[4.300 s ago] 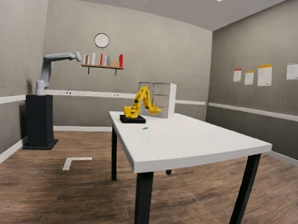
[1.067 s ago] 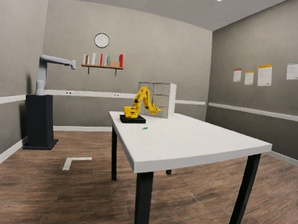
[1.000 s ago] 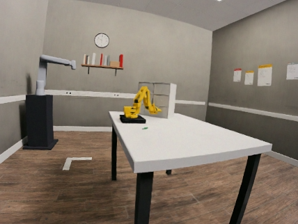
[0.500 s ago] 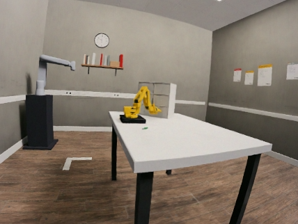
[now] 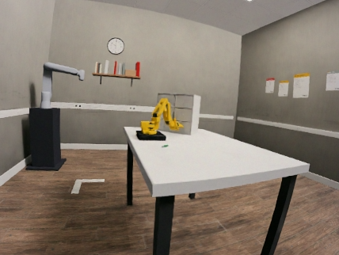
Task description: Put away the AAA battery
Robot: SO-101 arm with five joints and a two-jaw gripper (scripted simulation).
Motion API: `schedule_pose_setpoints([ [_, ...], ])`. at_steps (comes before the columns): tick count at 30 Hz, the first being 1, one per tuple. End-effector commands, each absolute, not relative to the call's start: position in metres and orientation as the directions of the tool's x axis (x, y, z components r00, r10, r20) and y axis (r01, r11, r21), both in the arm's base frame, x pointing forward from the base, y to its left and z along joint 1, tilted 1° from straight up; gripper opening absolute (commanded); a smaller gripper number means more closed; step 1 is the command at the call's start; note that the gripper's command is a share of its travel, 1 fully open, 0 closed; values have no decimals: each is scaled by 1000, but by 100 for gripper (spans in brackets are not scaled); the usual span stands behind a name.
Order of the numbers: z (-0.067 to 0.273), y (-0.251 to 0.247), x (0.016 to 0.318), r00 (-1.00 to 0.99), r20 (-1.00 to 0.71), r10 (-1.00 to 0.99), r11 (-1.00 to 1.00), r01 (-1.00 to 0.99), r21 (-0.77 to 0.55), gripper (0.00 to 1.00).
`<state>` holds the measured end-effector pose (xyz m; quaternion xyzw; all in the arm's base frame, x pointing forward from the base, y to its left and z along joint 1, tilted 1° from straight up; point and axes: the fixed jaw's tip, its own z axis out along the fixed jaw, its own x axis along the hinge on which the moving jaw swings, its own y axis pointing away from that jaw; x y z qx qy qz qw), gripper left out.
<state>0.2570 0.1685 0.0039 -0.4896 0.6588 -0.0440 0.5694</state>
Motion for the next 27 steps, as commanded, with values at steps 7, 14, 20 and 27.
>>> schedule_pose_setpoints([
  [7,10,172,257,151,-706,-692,510,-589,-627,21],
  [14,11,173,258,151,-706,-692,510,-589,-627,21],
  [20,13,173,258,151,-706,-692,510,-589,-627,21],
  [27,14,173,259,151,-706,-692,510,-589,-627,21],
])
